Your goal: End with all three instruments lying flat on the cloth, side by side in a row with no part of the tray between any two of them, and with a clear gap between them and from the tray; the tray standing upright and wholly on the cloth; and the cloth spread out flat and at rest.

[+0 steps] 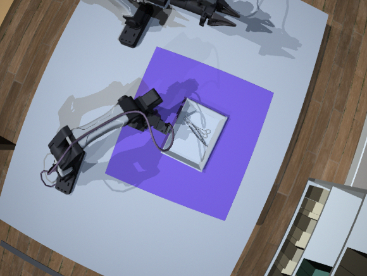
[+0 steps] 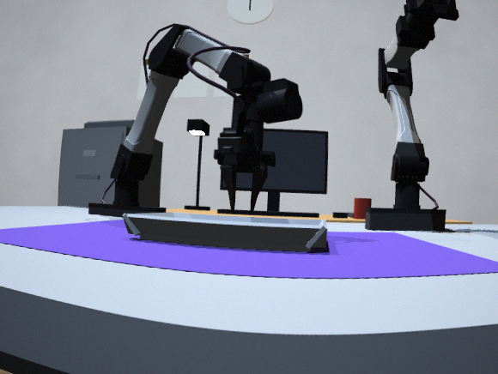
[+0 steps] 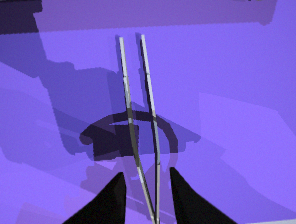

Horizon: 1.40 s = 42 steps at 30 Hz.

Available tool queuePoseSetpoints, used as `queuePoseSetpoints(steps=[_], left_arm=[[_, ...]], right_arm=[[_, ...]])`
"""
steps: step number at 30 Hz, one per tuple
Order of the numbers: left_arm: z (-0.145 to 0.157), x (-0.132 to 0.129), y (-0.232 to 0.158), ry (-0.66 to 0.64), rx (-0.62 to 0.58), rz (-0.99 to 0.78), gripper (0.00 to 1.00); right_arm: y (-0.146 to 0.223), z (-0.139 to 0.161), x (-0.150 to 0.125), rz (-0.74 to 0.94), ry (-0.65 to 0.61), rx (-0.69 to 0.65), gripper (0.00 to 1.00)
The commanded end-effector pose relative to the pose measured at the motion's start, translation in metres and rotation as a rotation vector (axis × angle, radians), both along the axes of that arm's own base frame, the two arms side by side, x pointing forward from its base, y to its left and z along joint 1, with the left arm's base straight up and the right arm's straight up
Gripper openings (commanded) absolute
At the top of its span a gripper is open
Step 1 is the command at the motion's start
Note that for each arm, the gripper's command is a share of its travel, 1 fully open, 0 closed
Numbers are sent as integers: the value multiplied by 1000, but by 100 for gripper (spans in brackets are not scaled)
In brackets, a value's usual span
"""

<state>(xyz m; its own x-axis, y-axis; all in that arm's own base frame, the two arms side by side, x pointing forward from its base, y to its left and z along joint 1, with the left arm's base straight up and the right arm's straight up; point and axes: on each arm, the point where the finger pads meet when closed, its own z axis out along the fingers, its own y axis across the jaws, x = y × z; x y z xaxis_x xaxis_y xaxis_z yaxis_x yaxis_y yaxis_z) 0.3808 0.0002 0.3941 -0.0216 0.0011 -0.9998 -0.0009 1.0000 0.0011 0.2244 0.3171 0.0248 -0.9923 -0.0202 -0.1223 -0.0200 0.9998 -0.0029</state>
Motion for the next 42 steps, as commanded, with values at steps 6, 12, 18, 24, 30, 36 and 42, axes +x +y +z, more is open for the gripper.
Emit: queuePoseSetpoints(steps=[6, 12, 18, 24, 30, 36, 42], left_arm=[[8, -2, 0, -22, -1, -1, 33], [8, -2, 0, -22, -1, -1, 33], [8, -2, 0, -22, -1, -1, 33], [8, -2, 0, -22, -1, -1, 33], [8, -2, 0, -22, -1, -1, 33], [8, -2, 0, -22, -1, -1, 33], [8, -2, 0, -22, -1, -1, 33]], right_arm=[[-3, 49, -5, -6, -16, -13, 32], [1, 33, 0, 1, -19, 17, 32], [4, 48, 14, -2, -77, 71, 32], [5, 64, 40, 38, -123, 186, 32], [-2, 78, 59, 46, -176, 240, 32], [-21, 107, 93, 43, -290, 313, 33], [-42, 135, 121, 44, -408, 366, 33]])
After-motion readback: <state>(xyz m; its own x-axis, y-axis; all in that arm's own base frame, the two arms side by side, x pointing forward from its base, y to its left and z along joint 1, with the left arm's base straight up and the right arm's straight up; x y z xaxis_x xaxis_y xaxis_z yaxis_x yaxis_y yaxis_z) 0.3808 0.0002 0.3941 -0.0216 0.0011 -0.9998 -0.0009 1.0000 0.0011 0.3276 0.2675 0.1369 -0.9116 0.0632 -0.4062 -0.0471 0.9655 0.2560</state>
